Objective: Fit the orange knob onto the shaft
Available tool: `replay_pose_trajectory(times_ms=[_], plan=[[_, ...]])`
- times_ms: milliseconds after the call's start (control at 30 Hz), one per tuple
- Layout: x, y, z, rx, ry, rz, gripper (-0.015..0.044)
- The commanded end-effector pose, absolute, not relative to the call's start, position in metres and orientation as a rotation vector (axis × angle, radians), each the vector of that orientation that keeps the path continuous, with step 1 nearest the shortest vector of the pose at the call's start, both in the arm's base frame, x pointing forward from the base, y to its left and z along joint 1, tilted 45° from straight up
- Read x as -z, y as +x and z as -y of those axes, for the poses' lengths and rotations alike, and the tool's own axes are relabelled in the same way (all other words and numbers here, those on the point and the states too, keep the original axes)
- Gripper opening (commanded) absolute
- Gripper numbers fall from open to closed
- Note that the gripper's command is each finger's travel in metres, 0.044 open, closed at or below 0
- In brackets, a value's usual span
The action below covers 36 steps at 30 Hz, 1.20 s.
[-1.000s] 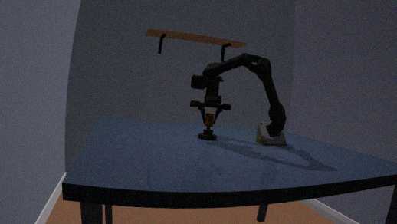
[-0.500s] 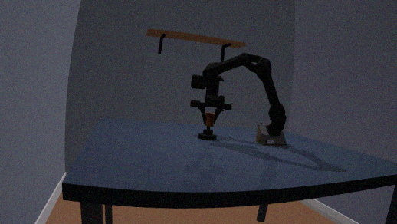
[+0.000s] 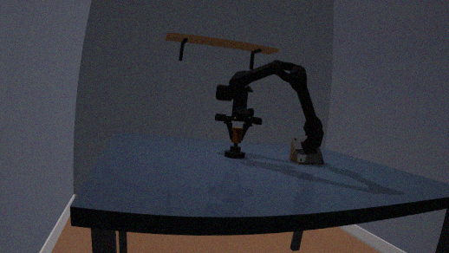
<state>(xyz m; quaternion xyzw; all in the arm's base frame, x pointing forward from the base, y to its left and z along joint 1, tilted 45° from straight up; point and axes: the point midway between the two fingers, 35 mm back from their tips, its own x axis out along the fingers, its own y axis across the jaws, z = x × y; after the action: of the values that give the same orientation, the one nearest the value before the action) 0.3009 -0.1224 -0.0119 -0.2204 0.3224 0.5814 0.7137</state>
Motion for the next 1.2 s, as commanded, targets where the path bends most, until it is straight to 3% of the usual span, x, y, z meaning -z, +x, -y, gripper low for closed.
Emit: replay_pose_trajectory(times_ms=[0, 1167], plan=[[0.0123, 0.3013, 0.1221, -1.288, -0.493, -0.710, 0.0000], [0.0123, 0.3015, 0.1228, -1.370, -0.662, -0.578, 0.0000]])
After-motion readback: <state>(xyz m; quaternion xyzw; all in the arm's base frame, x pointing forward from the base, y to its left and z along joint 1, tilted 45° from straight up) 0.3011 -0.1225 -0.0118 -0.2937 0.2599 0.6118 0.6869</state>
